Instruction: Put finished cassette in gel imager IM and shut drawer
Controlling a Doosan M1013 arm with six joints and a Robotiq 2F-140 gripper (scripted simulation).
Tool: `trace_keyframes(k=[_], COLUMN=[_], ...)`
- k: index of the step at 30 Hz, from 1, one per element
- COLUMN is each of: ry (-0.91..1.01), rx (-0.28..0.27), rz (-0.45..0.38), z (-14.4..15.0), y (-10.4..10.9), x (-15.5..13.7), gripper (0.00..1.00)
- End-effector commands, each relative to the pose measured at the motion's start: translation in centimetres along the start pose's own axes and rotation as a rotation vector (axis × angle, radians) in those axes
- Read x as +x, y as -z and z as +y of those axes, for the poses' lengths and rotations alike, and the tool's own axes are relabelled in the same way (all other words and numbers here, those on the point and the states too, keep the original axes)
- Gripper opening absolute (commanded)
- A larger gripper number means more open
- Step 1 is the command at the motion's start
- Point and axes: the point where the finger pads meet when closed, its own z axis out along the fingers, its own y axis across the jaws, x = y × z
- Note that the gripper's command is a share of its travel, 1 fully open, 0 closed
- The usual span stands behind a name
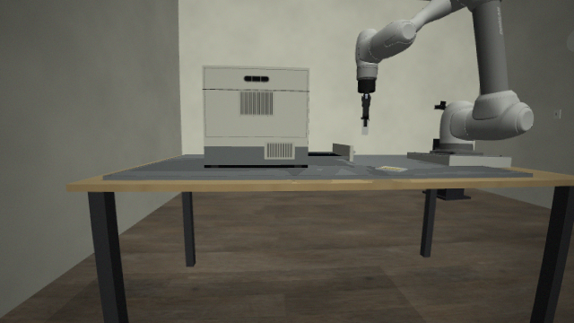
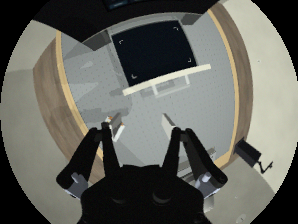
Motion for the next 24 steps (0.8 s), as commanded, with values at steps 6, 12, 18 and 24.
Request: trace_keyframes(k=[6, 12, 18, 24], ry=[-0.117, -0.207, -0.286, -0.342], rx=[-0.002, -0.002, -0.002, -0.002], rz=[0.001, 0.001, 0.002, 0.002], z=[-3.2, -4.7, -6.9, -9.0], y=[-1.4, -2.1, -3.2, -4.2], x=[-2.0, -3.1, -4.8, -6.6], gripper=[0.68, 0.68, 0.68, 0.68])
